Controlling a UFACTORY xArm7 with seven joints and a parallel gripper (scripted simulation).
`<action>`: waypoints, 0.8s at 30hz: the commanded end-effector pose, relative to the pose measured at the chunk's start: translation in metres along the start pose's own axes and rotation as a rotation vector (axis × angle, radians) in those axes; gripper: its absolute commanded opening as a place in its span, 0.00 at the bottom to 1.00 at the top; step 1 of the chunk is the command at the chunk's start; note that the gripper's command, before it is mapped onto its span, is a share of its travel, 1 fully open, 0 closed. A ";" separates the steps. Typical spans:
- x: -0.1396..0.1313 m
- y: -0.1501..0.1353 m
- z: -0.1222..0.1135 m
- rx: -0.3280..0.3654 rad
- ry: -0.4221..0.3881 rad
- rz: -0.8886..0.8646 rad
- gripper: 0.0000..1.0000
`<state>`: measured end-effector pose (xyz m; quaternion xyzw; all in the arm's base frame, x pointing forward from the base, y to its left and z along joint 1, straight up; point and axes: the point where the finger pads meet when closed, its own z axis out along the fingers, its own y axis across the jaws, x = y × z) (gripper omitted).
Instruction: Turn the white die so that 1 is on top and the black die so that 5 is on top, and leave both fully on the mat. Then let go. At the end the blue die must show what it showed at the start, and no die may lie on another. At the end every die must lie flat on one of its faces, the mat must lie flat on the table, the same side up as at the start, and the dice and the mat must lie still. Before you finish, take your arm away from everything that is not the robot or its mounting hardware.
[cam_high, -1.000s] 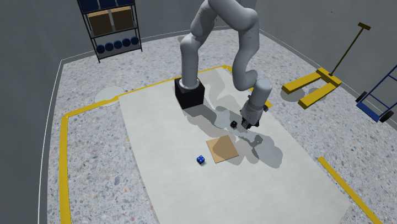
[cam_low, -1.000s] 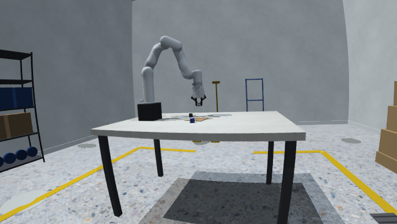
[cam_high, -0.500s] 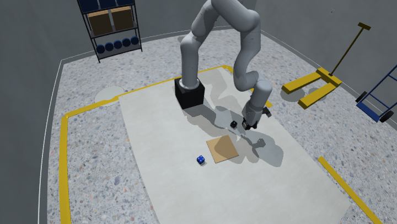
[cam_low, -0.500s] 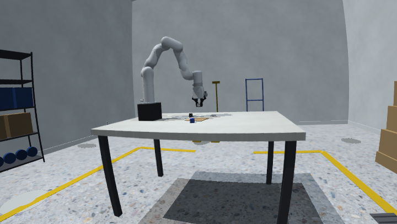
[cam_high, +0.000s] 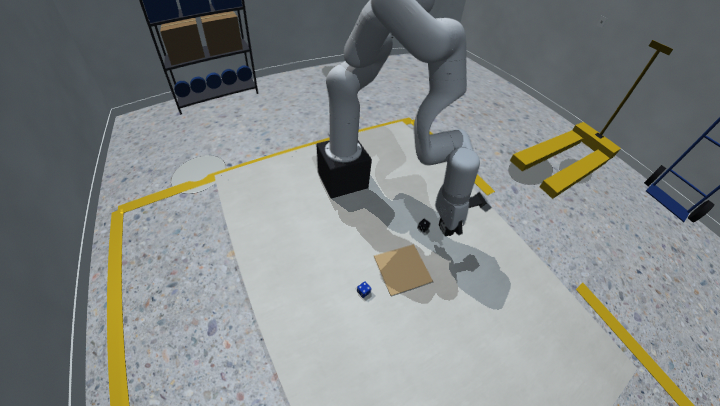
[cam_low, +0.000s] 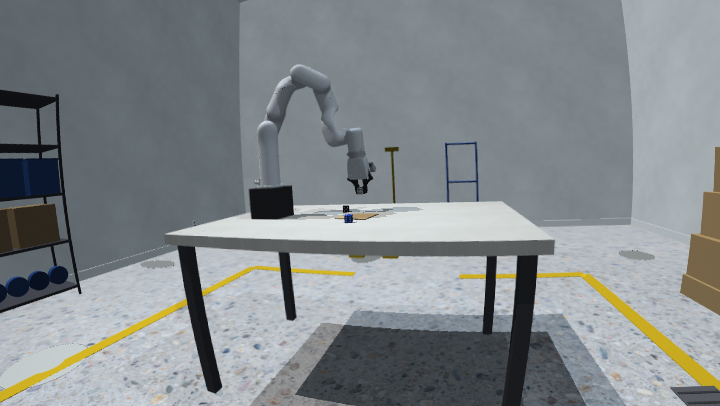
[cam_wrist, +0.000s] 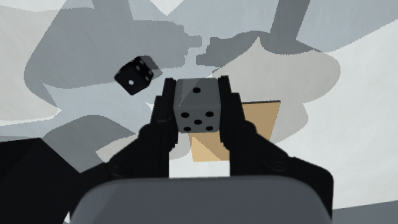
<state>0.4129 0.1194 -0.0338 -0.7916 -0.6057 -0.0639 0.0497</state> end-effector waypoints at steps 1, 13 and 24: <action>0.000 0.000 0.001 0.004 0.175 -0.014 0.27; 0.000 0.000 0.001 0.003 0.348 -0.013 0.27; -0.001 -0.001 0.002 0.005 0.555 -0.014 0.27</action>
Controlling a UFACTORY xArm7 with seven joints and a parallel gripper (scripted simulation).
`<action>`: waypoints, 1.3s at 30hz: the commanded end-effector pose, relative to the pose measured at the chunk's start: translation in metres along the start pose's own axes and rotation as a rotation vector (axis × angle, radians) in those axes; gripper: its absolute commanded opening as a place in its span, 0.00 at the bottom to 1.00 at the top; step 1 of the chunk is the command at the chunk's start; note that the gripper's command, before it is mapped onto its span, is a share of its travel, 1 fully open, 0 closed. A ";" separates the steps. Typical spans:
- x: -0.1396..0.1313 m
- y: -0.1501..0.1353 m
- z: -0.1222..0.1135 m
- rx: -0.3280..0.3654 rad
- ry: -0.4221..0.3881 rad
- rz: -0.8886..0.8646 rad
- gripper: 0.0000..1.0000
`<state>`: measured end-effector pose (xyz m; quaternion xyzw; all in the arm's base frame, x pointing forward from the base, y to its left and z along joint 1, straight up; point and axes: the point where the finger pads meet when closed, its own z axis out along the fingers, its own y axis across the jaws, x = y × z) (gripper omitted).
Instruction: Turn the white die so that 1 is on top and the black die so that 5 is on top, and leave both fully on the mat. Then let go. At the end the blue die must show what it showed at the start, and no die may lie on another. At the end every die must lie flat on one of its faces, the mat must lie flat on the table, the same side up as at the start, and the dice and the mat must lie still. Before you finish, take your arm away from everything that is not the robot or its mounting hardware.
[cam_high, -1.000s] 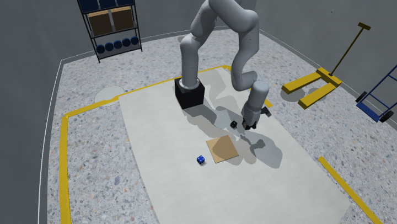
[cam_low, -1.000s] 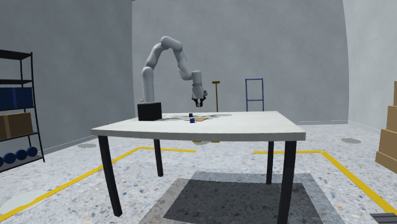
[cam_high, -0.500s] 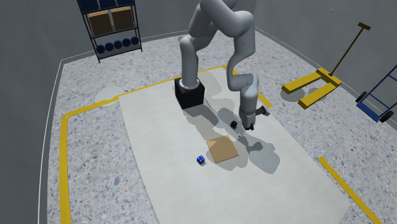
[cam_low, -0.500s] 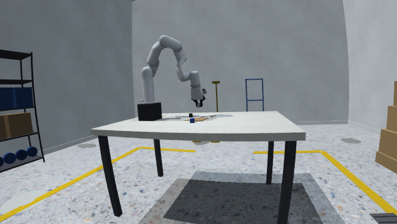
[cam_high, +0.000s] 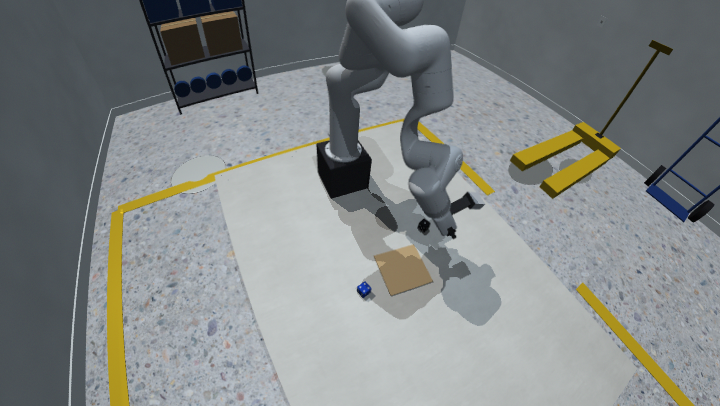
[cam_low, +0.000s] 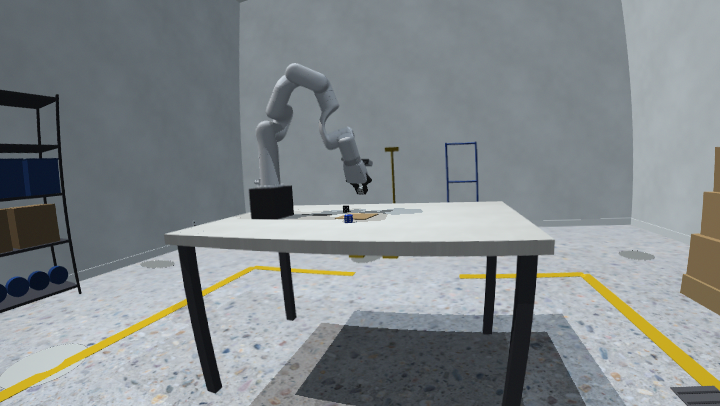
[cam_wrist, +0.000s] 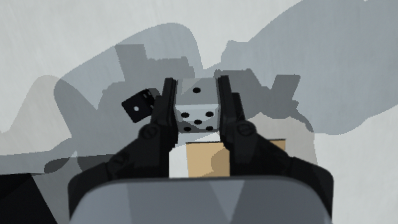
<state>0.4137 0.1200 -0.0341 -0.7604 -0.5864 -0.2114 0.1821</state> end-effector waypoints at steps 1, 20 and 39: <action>-0.003 -0.001 0.001 -0.024 0.166 -0.016 0.27; -0.004 -0.001 -0.001 -0.025 0.517 -0.022 0.27; -0.019 0.000 0.022 -0.025 0.518 -0.022 0.27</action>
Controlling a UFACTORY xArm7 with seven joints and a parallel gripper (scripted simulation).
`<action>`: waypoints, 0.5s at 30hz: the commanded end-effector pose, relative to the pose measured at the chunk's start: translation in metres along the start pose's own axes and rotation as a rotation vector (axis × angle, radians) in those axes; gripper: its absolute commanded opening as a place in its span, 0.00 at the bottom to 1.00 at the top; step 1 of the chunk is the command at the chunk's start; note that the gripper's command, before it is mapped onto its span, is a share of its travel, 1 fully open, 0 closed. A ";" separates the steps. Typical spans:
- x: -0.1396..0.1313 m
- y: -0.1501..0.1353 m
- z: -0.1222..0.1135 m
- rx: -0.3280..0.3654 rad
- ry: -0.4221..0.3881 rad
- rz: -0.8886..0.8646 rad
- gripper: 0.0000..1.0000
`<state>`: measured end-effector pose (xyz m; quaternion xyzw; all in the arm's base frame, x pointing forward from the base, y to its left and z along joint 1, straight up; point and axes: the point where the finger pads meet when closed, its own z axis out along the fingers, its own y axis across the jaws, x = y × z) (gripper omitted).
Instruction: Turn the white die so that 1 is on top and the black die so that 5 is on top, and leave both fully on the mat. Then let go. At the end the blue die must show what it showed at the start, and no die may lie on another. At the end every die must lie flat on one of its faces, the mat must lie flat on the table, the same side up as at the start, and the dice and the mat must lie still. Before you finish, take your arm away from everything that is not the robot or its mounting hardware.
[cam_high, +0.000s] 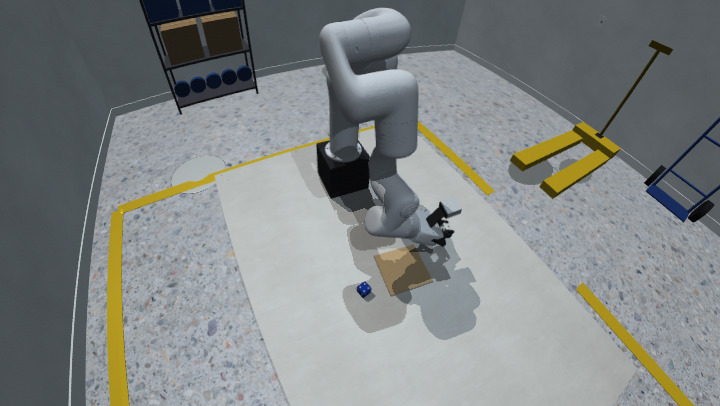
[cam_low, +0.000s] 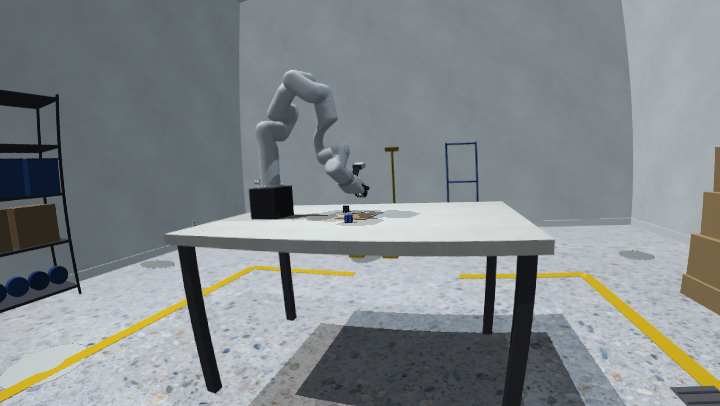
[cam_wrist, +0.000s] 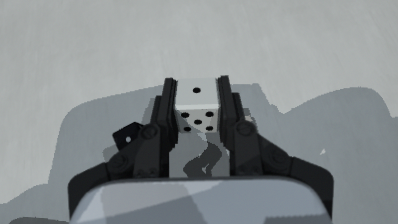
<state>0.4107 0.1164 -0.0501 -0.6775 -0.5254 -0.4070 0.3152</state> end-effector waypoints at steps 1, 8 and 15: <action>-0.014 0.001 0.008 -0.001 0.001 -0.002 0.27; -0.030 0.001 0.016 -0.001 0.001 -0.002 0.27; -0.045 0.002 0.024 -0.001 0.001 -0.002 0.27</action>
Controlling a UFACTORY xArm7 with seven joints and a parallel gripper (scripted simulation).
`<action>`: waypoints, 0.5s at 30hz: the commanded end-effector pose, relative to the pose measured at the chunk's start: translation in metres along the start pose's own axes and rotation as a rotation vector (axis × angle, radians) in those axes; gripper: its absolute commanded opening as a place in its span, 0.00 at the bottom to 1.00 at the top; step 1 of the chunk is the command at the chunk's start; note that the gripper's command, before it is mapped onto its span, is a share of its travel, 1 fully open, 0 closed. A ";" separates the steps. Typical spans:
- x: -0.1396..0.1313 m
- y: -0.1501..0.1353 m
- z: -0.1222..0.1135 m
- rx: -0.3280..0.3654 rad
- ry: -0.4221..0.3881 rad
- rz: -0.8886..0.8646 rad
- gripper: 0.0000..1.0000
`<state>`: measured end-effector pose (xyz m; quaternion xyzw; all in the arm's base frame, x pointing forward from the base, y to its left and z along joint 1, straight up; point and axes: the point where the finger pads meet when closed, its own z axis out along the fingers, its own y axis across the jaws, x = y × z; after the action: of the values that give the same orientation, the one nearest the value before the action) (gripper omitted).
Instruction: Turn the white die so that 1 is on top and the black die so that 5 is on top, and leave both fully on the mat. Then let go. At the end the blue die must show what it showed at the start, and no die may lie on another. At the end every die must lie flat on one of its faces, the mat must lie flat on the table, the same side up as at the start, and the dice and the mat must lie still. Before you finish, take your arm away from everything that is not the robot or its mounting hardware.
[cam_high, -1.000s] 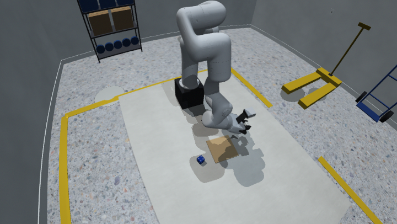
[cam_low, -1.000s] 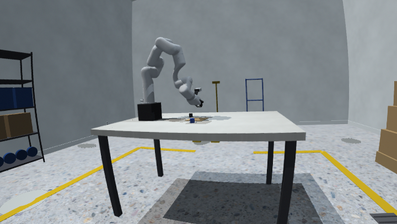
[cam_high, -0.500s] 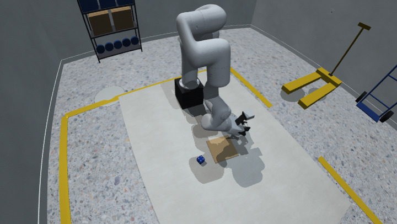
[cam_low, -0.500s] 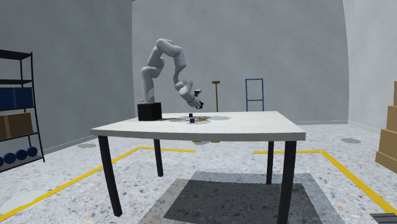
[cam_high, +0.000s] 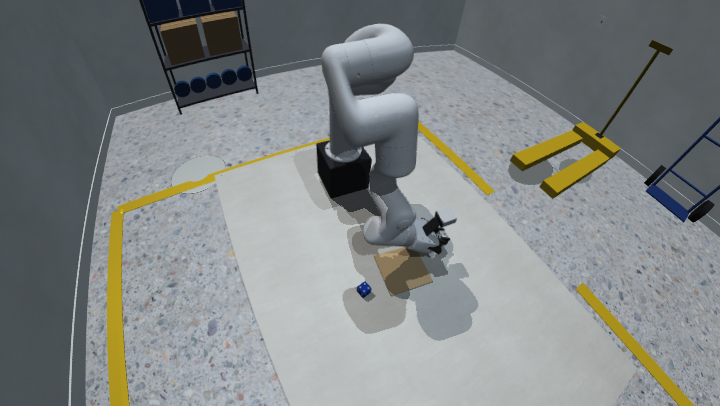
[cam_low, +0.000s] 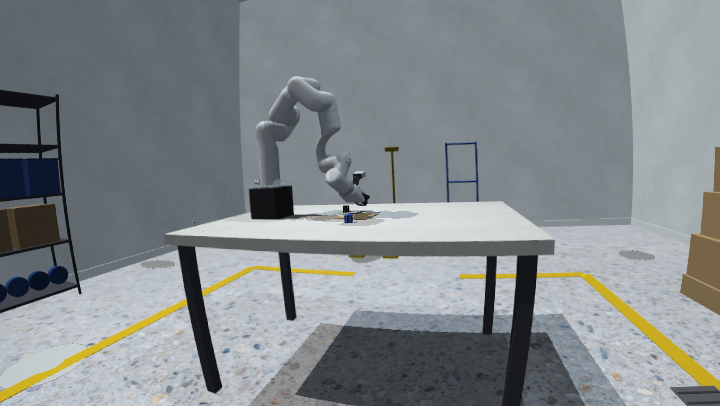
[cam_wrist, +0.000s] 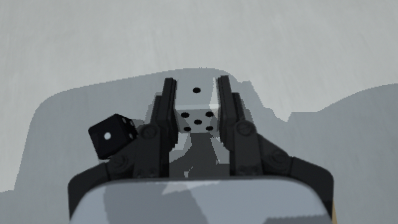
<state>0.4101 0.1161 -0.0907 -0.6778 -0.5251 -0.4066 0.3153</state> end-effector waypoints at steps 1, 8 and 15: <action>-0.010 0.002 0.006 -0.002 0.002 -0.003 0.27; -0.012 0.002 0.007 -0.002 0.002 -0.003 0.27; -0.012 0.002 0.007 -0.002 0.002 -0.003 0.27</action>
<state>0.4112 0.1163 -0.1051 -0.6775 -0.5253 -0.4072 0.3152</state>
